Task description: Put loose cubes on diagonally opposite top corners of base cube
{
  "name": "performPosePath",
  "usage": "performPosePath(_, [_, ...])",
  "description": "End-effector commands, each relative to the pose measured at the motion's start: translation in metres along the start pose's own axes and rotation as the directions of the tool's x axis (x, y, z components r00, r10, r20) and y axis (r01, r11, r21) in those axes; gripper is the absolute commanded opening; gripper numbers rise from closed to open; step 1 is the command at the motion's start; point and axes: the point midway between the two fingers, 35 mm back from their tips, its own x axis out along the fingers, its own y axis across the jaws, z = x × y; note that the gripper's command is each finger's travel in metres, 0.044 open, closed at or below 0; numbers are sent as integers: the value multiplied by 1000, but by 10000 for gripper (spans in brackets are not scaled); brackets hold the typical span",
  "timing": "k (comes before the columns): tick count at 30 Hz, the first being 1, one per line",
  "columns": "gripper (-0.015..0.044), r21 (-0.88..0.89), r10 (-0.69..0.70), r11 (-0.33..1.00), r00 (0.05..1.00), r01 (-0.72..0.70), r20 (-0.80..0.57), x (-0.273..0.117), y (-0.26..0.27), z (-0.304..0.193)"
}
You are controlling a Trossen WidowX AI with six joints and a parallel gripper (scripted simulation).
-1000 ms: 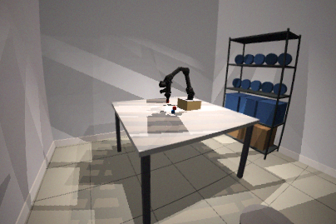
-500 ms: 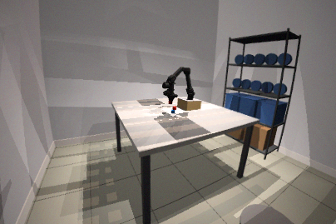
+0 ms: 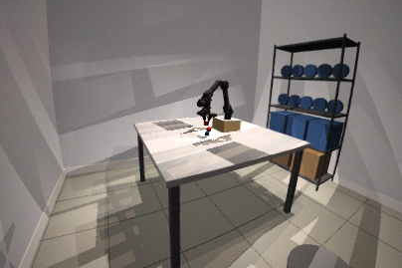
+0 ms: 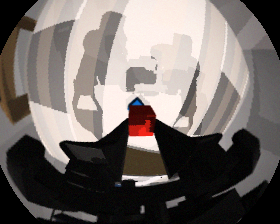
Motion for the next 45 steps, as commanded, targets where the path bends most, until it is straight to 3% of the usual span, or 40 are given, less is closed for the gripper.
performPosePath(1, [105, -17, 5, 1000, 1000, -5, 2, 2, 2, 0])
performPosePath(11, [105, 1, 16, 1000, 1000, -16, 8, 30, 1, -2])
performPosePath(45, [105, -21, 5, 1000, 1000, -5, 1, 60, 2, -1])
